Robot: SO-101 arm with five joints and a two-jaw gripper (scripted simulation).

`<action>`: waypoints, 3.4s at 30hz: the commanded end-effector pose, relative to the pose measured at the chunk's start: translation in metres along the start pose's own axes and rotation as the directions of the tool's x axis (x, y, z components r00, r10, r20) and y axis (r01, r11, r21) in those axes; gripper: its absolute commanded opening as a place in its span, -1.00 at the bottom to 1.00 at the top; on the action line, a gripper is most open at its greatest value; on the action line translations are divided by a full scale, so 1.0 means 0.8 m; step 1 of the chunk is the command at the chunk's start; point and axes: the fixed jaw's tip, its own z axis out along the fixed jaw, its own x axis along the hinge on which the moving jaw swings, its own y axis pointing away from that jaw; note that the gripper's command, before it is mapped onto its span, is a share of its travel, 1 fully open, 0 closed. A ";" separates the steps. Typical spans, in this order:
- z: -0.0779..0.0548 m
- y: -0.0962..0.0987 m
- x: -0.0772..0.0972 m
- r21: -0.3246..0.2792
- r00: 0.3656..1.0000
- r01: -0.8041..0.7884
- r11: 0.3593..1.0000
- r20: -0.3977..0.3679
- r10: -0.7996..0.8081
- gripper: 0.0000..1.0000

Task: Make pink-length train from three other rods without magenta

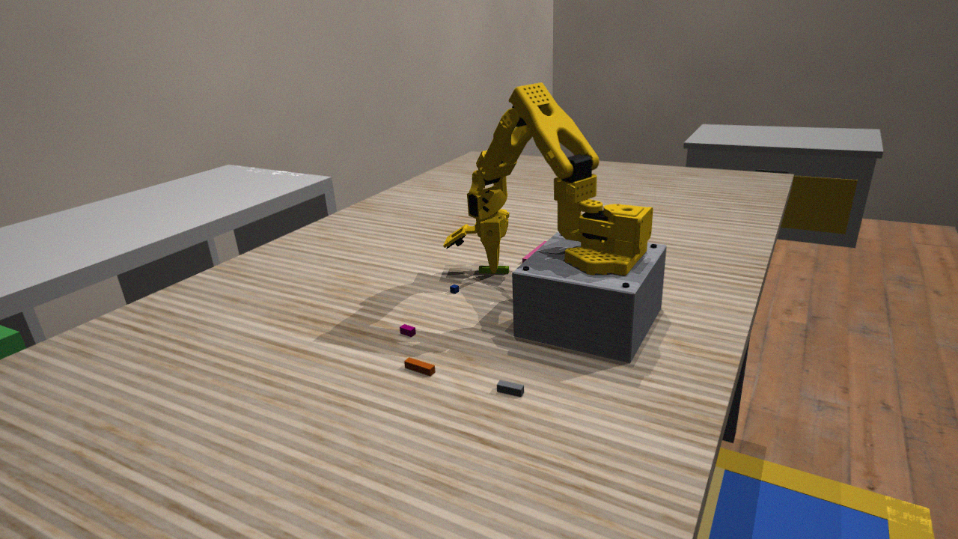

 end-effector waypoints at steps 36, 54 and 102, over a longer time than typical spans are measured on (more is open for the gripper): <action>-0.044 0.009 -0.020 0.011 0.989 0.149 0.989 0.010 -0.149 -1.00; -0.038 0.102 -0.081 0.020 0.667 0.745 0.667 0.005 -0.745 -1.00; -0.036 0.131 -0.085 -0.002 0.518 0.855 0.518 -0.006 -0.855 -1.00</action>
